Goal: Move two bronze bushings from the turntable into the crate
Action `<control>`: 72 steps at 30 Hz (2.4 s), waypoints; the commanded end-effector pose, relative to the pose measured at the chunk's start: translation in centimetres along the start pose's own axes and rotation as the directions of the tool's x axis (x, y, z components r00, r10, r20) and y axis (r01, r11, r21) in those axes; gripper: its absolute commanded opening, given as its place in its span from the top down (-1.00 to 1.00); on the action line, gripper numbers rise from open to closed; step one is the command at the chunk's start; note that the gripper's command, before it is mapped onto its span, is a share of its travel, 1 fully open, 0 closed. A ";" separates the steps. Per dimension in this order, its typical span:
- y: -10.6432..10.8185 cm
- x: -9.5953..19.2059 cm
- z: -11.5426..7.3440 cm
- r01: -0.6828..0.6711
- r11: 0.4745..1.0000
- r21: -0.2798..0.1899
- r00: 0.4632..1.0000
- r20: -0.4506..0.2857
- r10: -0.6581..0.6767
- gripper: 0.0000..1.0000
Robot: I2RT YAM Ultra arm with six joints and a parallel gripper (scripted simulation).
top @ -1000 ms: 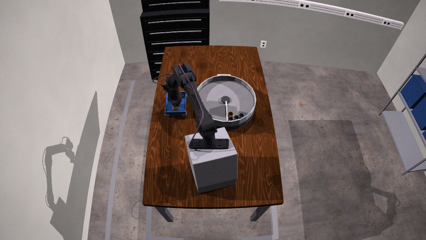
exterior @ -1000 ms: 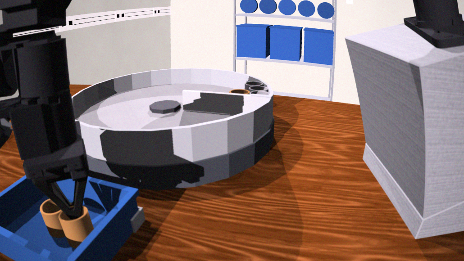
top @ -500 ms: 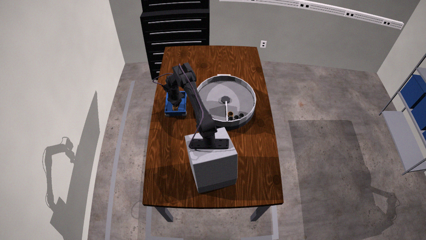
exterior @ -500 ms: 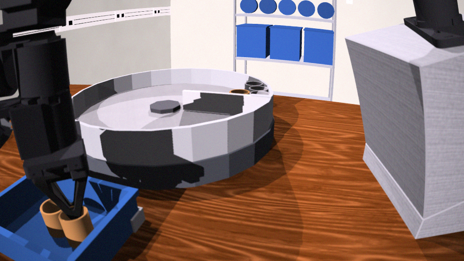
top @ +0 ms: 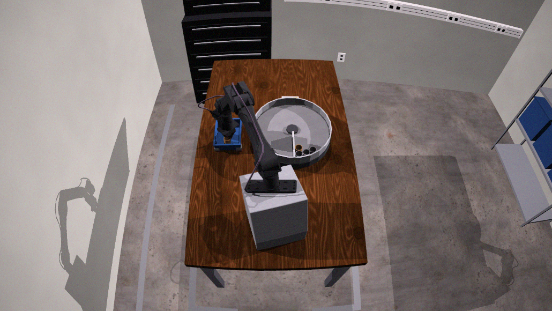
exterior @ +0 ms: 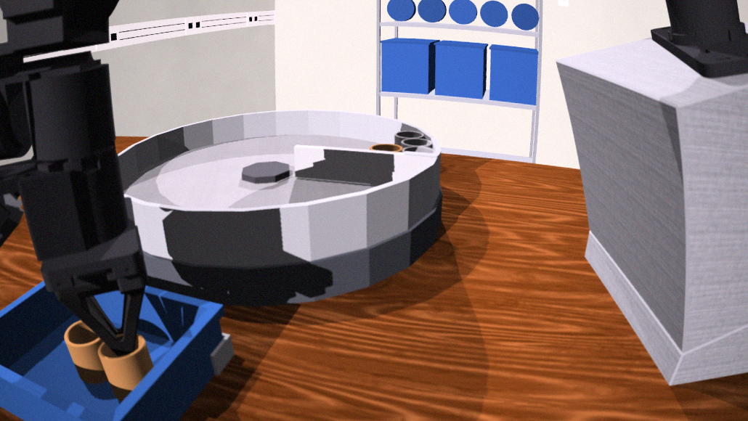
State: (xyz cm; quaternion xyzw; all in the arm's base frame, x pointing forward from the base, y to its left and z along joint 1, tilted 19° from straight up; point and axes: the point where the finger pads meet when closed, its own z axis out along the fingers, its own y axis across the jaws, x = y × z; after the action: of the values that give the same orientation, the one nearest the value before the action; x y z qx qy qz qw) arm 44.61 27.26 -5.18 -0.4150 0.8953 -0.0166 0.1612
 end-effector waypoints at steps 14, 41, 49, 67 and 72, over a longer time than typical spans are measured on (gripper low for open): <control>-0.2 0.0 -0.8 0.004 1.000 0.000 1.000 0.024 -0.004 1.00; -0.2 0.2 -0.8 0.004 1.000 -0.002 1.000 0.019 -0.004 1.00; -0.2 0.2 -0.8 0.004 1.000 -0.002 1.000 0.019 -0.004 1.00; -0.5 -0.3 -1.3 0.002 1.000 0.000 1.000 0.025 -0.002 1.00; -0.5 -0.4 -1.3 0.005 1.000 0.006 1.000 0.025 -0.005 1.00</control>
State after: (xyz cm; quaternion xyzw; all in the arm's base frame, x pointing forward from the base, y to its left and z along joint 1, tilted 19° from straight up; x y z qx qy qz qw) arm 44.34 27.08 -5.55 -0.4151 0.8952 -0.0153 0.1615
